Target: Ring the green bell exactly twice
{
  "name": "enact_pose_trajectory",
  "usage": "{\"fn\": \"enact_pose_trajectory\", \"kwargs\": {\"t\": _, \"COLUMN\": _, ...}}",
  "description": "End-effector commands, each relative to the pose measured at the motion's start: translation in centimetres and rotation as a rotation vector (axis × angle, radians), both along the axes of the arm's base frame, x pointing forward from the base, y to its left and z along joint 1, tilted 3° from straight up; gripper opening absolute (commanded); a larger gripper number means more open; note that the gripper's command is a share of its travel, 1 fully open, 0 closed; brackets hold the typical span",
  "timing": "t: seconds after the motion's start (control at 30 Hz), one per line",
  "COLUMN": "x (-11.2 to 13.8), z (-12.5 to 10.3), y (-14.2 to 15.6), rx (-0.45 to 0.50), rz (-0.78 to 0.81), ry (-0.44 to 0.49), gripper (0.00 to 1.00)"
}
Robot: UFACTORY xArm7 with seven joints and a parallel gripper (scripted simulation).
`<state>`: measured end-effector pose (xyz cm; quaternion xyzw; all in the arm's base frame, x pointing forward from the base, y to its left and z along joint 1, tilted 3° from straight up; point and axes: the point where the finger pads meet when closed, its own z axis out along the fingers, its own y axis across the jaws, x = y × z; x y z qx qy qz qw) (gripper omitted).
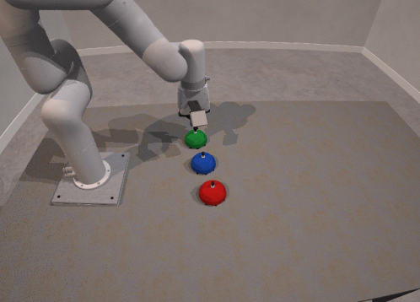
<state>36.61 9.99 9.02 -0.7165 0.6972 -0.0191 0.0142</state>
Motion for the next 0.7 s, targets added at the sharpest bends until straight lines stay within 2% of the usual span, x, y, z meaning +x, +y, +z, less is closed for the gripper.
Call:
{"fn": "enact_pose_trajectory", "kwargs": {"t": 0.0, "x": 0.14, "z": 0.1, "y": 0.03, "rx": 0.001, "rz": 0.0, "ry": -0.004, "gripper": 0.0}}
{"fn": "enact_pose_trajectory", "kwargs": {"t": 0.67, "x": 0.15, "z": -0.21, "y": 0.03, "rx": 0.001, "rz": 0.0, "ry": -0.004, "gripper": 0.0}}
